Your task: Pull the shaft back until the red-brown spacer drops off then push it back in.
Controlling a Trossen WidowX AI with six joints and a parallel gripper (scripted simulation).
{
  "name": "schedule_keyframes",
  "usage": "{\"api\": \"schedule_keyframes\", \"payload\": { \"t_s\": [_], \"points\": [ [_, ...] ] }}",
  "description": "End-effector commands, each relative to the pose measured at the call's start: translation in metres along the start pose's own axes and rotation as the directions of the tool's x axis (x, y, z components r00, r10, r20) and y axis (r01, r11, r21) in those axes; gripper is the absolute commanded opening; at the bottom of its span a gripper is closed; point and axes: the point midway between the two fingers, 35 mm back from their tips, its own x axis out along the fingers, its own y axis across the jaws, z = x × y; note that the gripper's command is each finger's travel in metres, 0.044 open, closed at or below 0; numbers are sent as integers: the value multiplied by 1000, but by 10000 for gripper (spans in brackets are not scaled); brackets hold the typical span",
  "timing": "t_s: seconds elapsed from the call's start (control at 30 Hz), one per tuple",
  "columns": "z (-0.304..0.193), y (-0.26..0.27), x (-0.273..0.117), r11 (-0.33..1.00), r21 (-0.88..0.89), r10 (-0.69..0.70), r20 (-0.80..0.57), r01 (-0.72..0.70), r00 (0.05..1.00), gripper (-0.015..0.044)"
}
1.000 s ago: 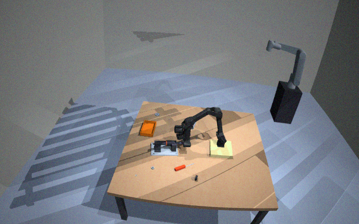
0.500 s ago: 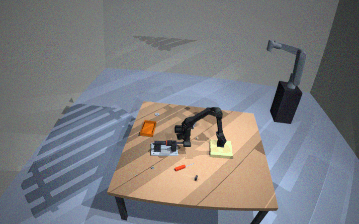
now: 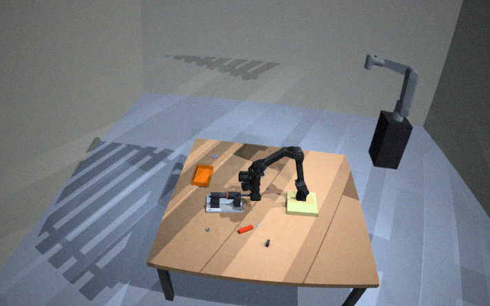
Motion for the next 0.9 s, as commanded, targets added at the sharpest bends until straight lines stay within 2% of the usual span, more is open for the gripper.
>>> {"api": "schedule_keyframes", "payload": {
  "t_s": [0.0,0.87],
  "points": [
    [-1,0,0,1000,1,-1,-3,1,1000,0],
    [-4,0,0,1000,1,-1,-3,1,1000,0]
  ]
}}
